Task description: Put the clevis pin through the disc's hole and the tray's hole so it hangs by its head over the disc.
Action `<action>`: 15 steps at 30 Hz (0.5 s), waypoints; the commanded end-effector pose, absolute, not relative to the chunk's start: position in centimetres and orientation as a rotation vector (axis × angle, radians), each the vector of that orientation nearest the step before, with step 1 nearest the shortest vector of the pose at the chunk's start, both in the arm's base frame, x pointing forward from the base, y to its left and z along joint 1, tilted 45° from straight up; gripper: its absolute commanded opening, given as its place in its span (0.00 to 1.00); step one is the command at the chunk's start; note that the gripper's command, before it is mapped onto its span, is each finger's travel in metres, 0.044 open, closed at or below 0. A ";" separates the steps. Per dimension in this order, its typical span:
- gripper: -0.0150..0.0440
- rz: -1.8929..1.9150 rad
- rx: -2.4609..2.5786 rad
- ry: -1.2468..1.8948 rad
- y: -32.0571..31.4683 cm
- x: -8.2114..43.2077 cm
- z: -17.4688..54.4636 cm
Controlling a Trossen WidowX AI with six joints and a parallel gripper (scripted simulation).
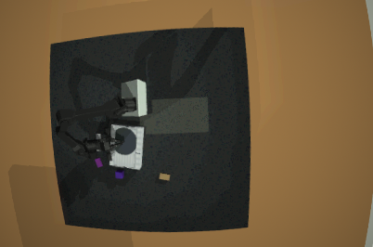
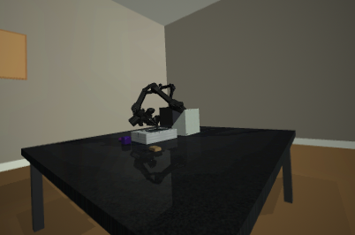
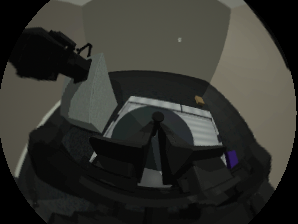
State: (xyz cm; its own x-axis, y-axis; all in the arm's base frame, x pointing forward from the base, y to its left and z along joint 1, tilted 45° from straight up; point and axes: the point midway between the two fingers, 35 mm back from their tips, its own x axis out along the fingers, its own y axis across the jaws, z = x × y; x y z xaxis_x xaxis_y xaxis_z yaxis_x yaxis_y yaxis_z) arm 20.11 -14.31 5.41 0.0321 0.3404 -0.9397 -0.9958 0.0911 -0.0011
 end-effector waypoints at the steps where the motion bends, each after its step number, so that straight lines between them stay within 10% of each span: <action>1: 0.25 1.270 -0.903 0.993 -14.4 20.1 5.4; 15: 0.25 1.275 -0.915 0.974 -14.3 20.6 5.3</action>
